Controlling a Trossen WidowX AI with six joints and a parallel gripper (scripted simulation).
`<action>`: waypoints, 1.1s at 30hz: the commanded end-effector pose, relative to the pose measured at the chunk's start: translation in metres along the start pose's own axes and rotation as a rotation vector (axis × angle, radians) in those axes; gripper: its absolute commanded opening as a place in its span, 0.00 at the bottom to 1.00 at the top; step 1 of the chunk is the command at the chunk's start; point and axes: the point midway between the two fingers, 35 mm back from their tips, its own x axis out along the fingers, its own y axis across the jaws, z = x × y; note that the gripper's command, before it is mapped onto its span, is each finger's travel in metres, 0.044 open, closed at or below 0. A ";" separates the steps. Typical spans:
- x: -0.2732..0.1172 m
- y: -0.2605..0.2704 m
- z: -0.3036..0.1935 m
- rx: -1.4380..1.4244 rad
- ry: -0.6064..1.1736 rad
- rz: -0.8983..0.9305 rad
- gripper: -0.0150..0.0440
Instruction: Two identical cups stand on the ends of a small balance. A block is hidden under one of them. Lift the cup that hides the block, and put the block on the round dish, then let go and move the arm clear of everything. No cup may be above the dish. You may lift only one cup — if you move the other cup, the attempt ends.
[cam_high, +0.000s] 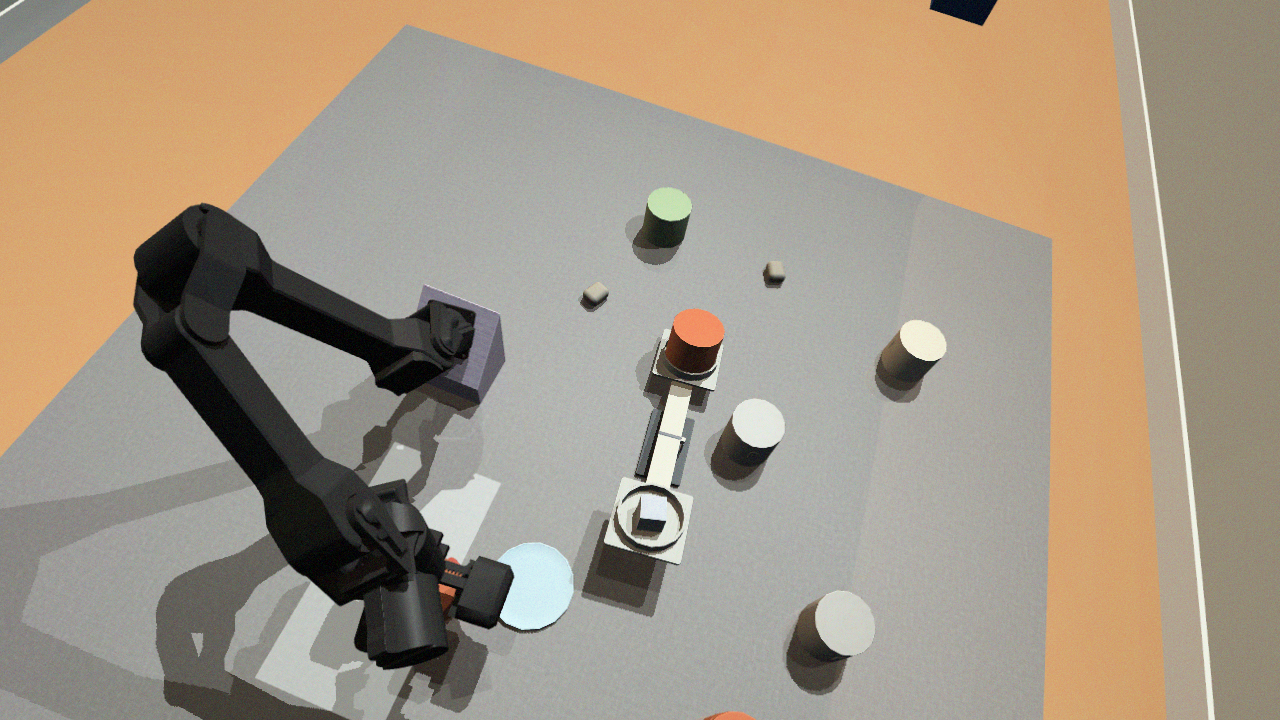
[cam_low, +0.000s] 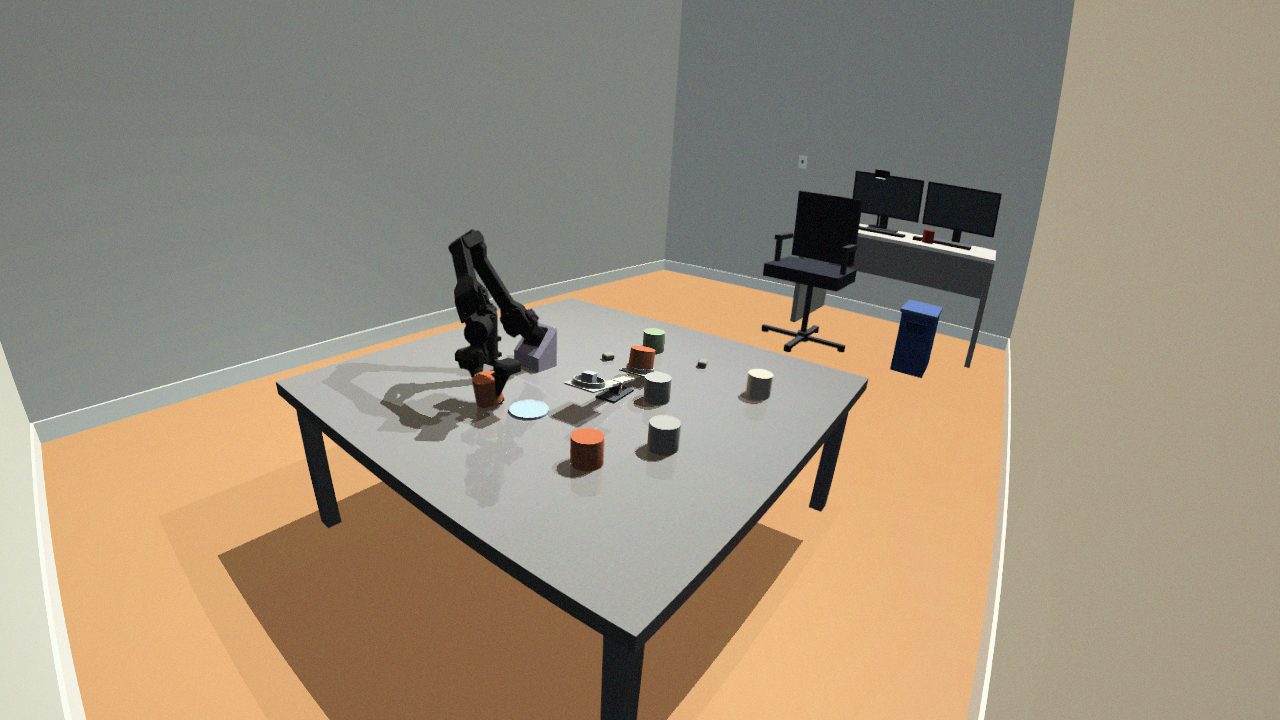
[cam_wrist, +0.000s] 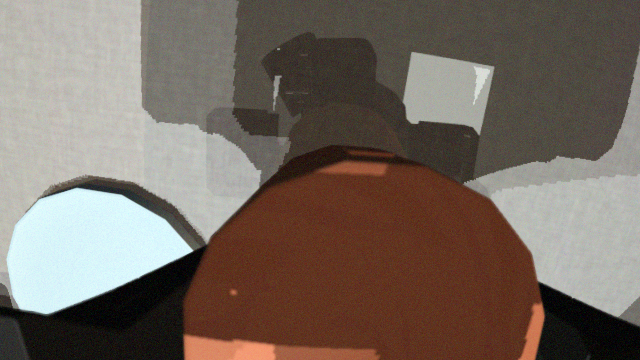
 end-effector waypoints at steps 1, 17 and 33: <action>0.015 -0.002 -0.008 -0.013 0.023 -0.016 0.25; 0.015 -0.002 -0.008 -0.013 0.023 -0.016 0.25; 0.006 0.001 0.003 0.014 -0.014 0.007 0.74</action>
